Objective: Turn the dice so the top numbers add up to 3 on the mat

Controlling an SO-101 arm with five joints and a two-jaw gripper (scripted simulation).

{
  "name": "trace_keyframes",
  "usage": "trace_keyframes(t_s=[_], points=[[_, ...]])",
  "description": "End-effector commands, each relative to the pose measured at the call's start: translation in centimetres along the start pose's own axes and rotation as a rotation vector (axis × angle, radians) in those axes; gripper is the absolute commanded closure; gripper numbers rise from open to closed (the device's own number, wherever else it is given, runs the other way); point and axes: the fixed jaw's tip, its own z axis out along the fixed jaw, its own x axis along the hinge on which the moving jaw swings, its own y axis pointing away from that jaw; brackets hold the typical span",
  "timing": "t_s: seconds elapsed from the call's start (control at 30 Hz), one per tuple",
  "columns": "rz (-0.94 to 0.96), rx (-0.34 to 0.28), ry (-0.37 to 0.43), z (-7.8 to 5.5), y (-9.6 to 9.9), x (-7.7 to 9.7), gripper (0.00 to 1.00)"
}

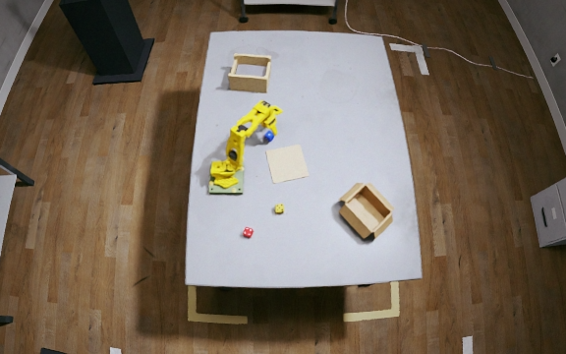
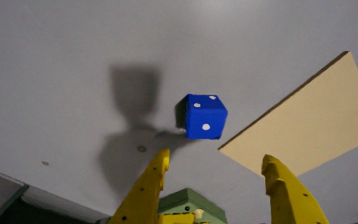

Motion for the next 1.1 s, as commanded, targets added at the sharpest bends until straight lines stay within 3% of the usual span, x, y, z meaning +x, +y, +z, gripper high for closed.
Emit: trace_keyframes(t_s=[0.0,0.67,1.07], points=[[0.004,0.001,0.013,0.1,0.1,0.1,0.65],[0.004,0.001,0.013,1.1,0.1,0.0,0.65],[0.004,0.000,0.013,3.2,0.1,0.0,0.65]])
